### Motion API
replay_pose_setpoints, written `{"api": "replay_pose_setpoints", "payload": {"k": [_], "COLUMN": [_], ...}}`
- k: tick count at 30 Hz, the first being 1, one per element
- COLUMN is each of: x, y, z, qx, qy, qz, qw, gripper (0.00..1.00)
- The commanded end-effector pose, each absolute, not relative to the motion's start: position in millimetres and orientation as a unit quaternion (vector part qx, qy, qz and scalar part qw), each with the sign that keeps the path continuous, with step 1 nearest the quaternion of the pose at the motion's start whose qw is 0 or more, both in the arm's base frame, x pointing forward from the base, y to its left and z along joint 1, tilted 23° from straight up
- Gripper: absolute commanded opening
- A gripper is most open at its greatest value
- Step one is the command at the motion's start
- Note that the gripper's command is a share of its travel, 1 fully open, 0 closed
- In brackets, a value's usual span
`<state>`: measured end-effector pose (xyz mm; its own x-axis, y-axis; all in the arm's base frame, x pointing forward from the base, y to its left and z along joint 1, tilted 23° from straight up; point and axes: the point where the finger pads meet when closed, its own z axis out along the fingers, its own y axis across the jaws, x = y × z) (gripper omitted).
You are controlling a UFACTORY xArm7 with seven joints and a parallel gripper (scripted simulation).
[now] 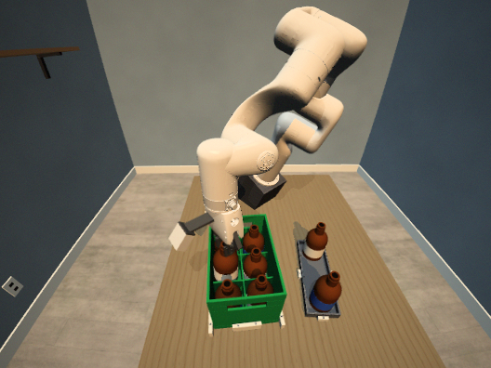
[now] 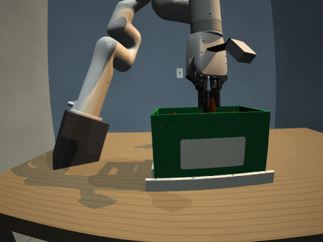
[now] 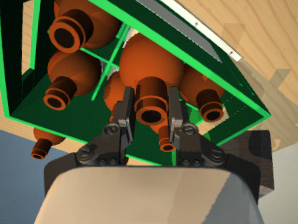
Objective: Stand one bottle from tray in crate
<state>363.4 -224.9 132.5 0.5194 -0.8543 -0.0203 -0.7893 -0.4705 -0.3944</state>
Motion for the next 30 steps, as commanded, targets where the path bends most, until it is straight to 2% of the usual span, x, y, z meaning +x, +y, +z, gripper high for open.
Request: {"api": "replay_pose_setpoints", "payload": {"k": [1,30], "x": [365,373], "y": [-225,-221], "z": [130,110], "qx": [-0.852,-0.852], "qy": [0.482,0.482], "qz": [-0.092,-0.092], "qw": [0.18,0.18], "gripper": [0.0,0.0]}}
